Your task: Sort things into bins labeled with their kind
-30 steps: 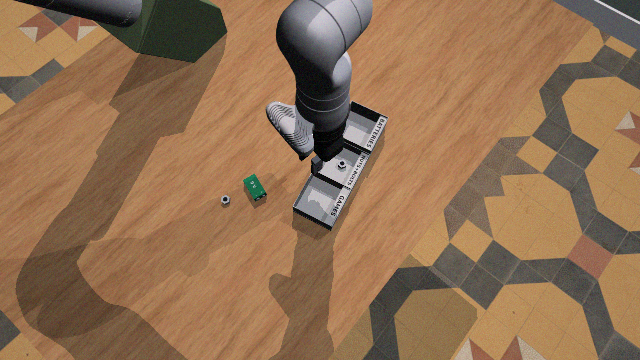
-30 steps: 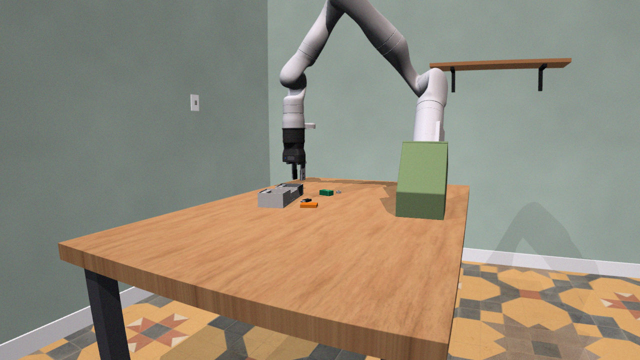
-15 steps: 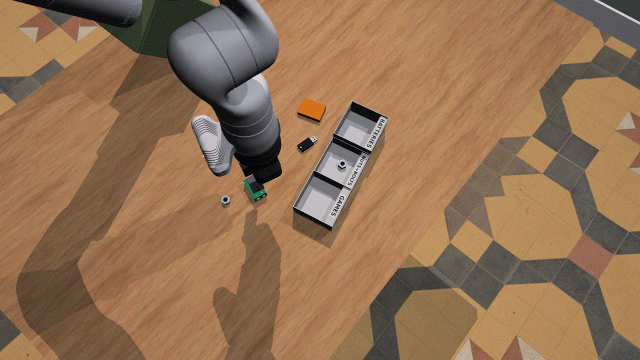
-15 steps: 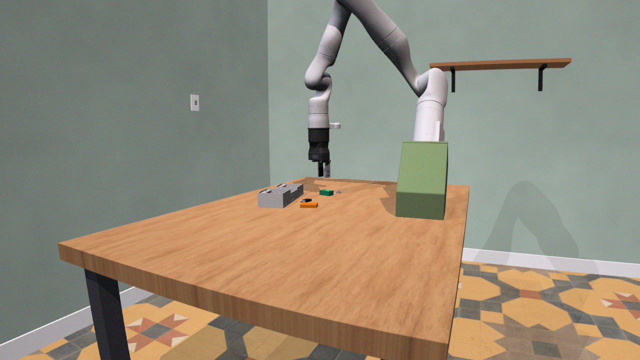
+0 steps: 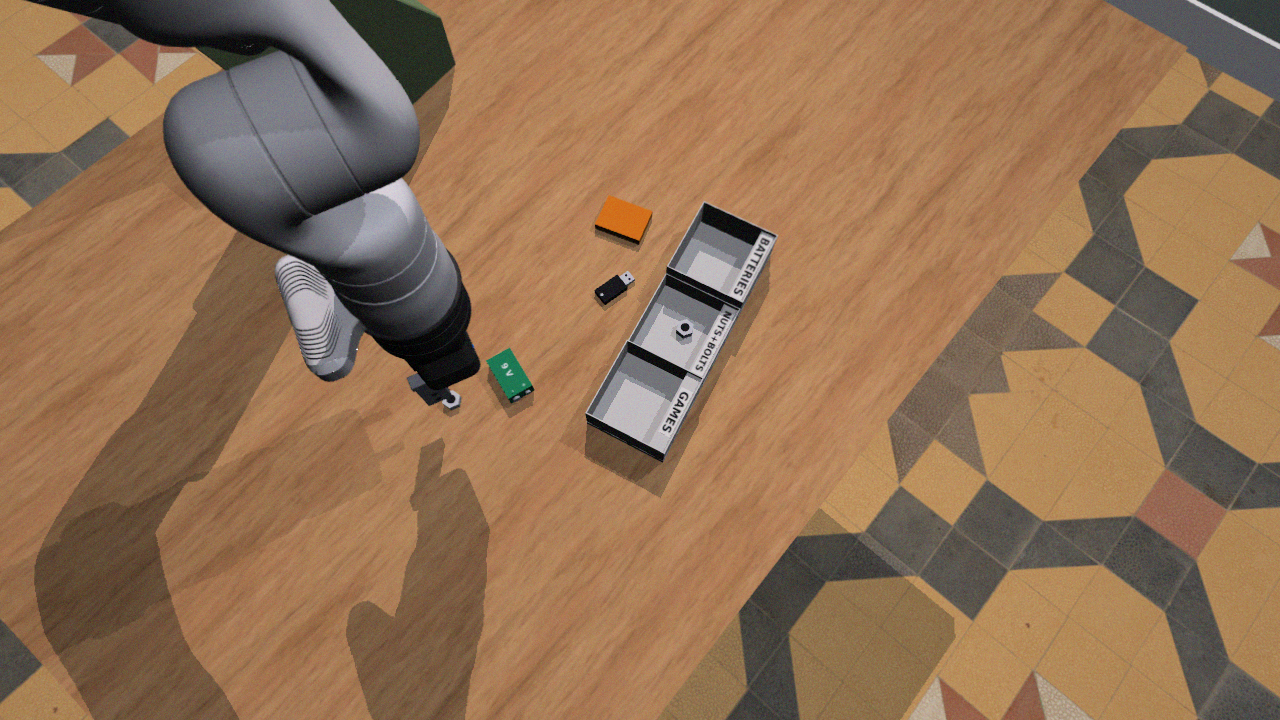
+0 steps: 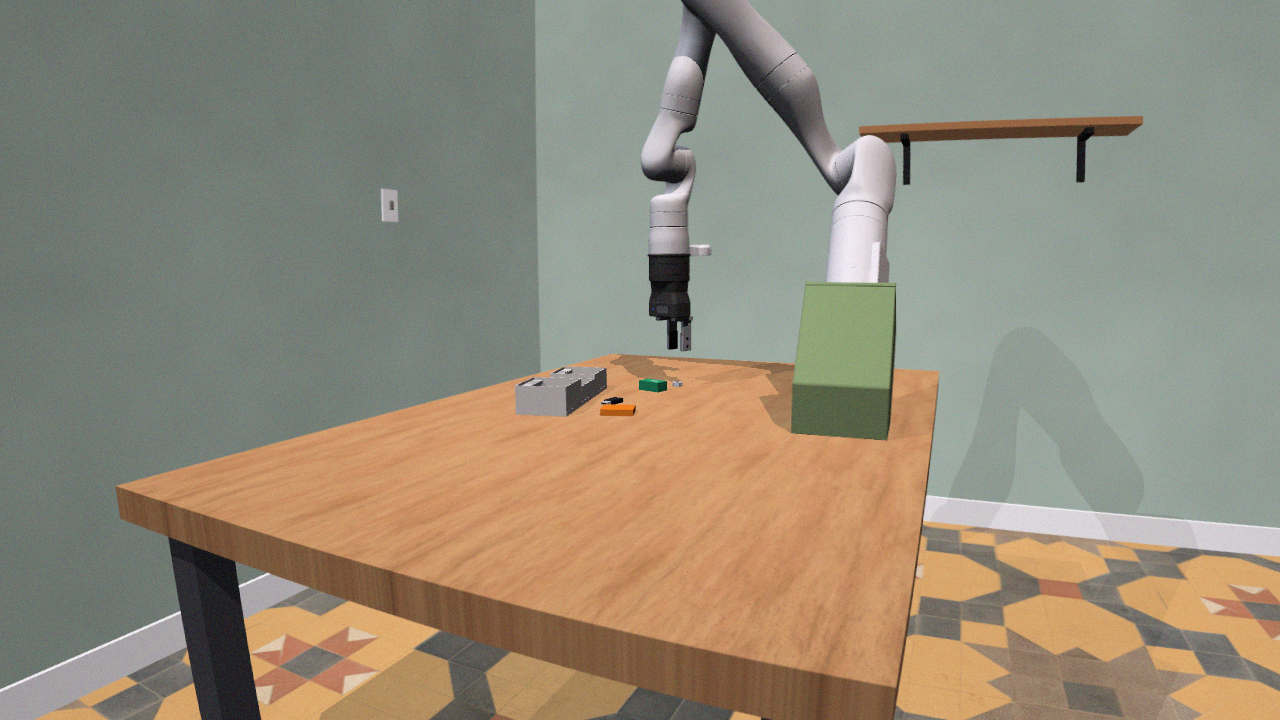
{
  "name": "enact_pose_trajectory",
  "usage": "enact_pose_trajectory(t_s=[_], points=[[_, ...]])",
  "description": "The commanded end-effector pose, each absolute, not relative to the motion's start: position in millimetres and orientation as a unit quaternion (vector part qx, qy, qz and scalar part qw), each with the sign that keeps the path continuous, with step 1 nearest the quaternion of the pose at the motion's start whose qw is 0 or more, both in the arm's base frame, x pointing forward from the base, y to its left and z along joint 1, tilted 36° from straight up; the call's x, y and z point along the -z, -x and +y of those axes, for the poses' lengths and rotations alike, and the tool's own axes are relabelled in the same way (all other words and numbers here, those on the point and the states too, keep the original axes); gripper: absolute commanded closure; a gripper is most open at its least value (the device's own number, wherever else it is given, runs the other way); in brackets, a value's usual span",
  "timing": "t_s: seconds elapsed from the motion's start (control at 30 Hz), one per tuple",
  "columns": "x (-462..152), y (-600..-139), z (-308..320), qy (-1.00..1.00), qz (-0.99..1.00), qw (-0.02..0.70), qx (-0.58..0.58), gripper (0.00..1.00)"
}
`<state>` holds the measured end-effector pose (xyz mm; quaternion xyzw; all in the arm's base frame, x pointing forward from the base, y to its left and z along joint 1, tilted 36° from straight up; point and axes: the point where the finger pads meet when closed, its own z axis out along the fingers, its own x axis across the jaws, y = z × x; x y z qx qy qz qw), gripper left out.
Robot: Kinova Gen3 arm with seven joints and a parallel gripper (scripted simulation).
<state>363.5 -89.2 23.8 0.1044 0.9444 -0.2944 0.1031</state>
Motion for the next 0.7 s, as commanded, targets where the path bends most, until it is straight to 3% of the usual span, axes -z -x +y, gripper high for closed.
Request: enact_pose_trajectory(t_s=[0.0,0.67], points=[[-24.1,-364.6,-88.0,-0.105,0.945,0.104,0.292,0.36],[-23.2,-365.8,-86.4,-0.105,0.945,0.104,0.292,0.36]])
